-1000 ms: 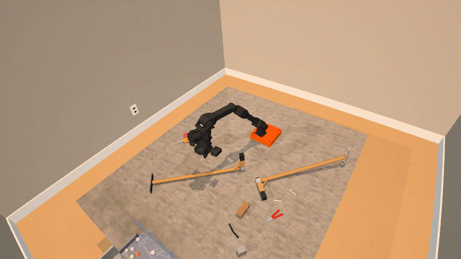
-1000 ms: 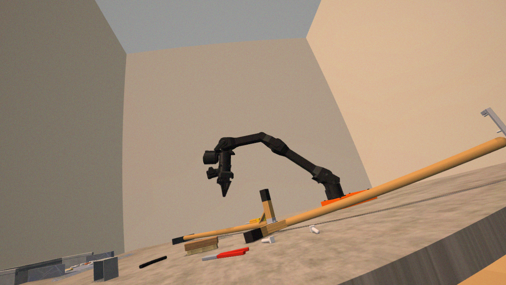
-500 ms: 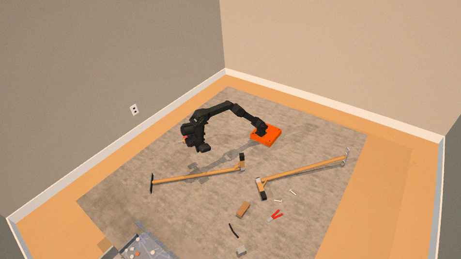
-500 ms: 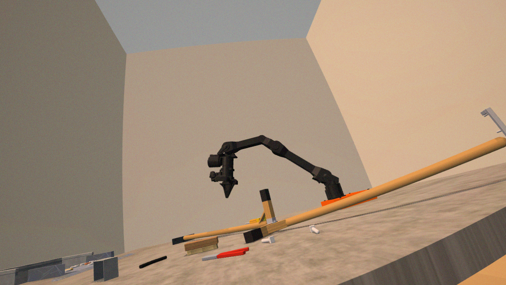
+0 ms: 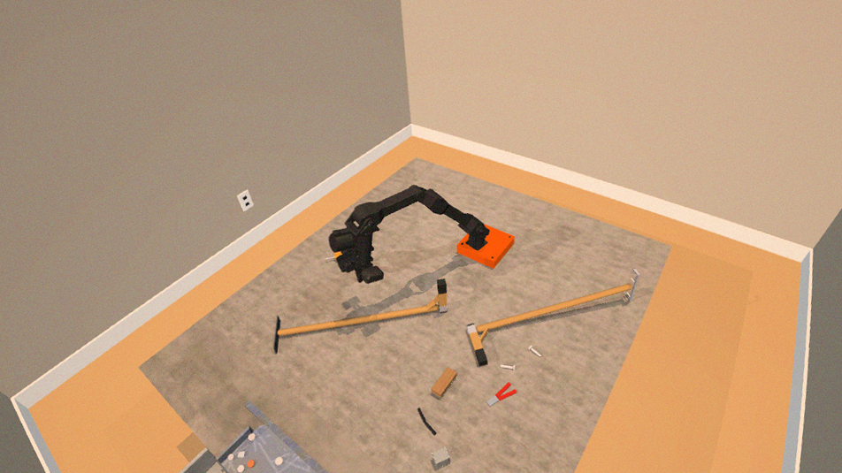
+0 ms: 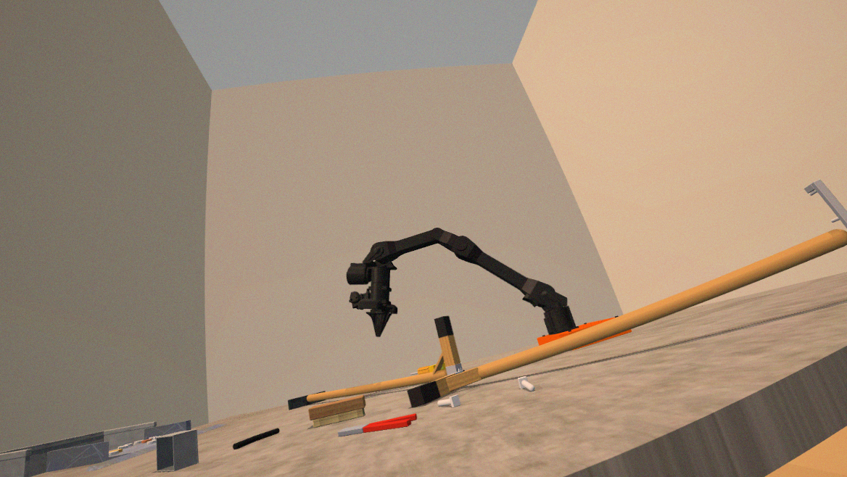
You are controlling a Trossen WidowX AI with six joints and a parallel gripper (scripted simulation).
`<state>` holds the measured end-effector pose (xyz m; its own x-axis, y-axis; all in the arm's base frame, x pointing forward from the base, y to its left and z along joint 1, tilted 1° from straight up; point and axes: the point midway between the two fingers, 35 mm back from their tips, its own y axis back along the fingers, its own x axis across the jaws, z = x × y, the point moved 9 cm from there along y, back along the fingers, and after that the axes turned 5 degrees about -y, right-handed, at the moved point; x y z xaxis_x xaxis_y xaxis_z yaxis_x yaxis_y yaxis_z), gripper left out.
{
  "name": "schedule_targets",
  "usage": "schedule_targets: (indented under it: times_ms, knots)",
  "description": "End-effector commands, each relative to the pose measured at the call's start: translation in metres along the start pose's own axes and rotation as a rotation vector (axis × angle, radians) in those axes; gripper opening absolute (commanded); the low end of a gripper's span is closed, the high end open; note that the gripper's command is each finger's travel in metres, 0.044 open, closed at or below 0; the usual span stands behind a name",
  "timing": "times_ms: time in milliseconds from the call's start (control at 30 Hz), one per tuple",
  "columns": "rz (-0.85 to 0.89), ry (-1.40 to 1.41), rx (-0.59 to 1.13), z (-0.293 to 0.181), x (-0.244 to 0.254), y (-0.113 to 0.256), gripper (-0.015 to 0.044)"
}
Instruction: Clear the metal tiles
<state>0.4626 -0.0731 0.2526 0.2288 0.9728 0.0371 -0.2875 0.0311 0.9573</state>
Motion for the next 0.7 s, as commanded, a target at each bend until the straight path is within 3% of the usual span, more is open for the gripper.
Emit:
schedule_targets:
  times_ms: [0,667]
  knots:
    - [-0.003,-0.004,0.011,-0.001,0.000,-0.013,0.0000]
    - [-0.004,-0.004,0.017,-0.006,-0.001,-0.055,0.0000]
